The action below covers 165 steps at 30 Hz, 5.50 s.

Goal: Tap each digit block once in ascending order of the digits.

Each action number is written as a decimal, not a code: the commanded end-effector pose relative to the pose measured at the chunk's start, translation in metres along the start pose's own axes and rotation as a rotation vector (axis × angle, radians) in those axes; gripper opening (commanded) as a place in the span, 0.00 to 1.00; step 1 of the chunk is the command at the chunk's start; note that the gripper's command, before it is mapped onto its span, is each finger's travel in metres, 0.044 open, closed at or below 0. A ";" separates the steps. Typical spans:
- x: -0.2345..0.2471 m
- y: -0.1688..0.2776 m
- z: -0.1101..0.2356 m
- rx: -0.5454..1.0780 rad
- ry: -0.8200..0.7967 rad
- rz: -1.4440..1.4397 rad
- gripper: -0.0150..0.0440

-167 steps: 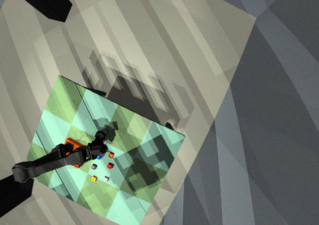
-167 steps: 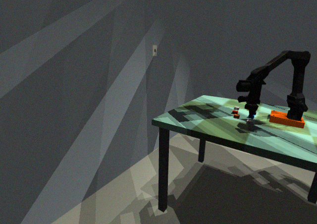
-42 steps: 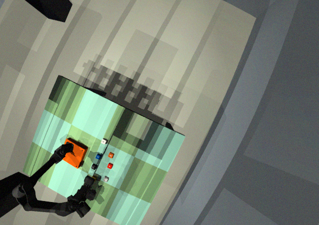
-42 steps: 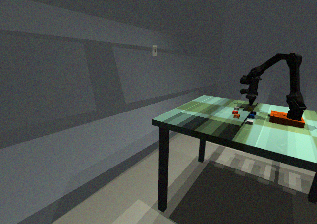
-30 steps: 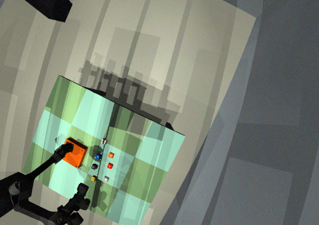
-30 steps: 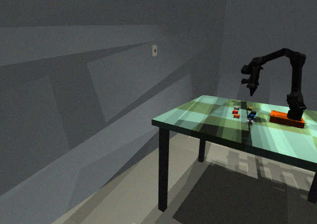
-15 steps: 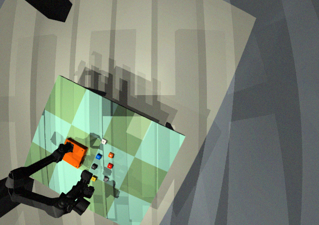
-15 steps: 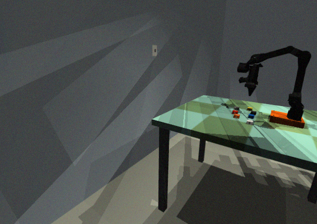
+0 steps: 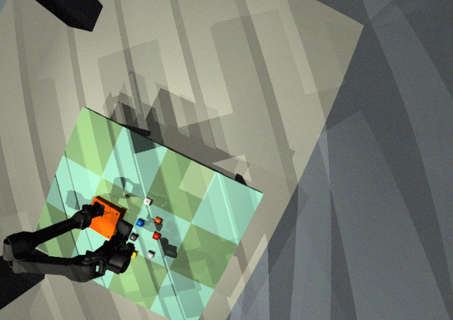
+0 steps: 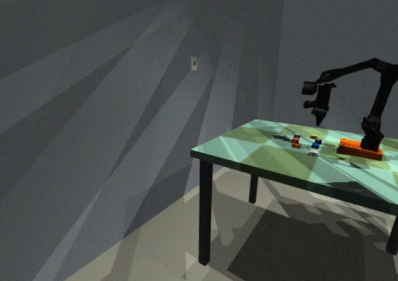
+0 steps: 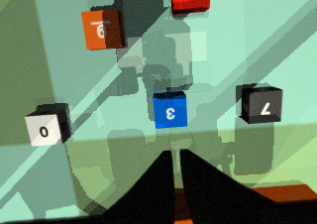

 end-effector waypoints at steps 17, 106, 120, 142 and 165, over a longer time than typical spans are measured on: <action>0.003 0.005 -0.084 0.019 -0.005 -0.004 0.29; -0.058 -0.096 -0.099 0.011 0.001 -0.005 0.29; -0.058 -0.097 -0.088 0.008 -0.001 -0.007 0.29; -0.103 -0.092 0.008 0.011 0.004 -0.005 0.29; -0.167 -0.074 -0.073 0.013 0.010 -0.005 0.29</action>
Point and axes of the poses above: the point midway between the two fingers, 35 mm back from their tips, its own z axis back along the fingers, its own x axis across the jaws, y = z × x, the point moved 7 cm from there along z, back along the fingers, and after that the axes turned 15 degrees about z, right-handed, at the moved point
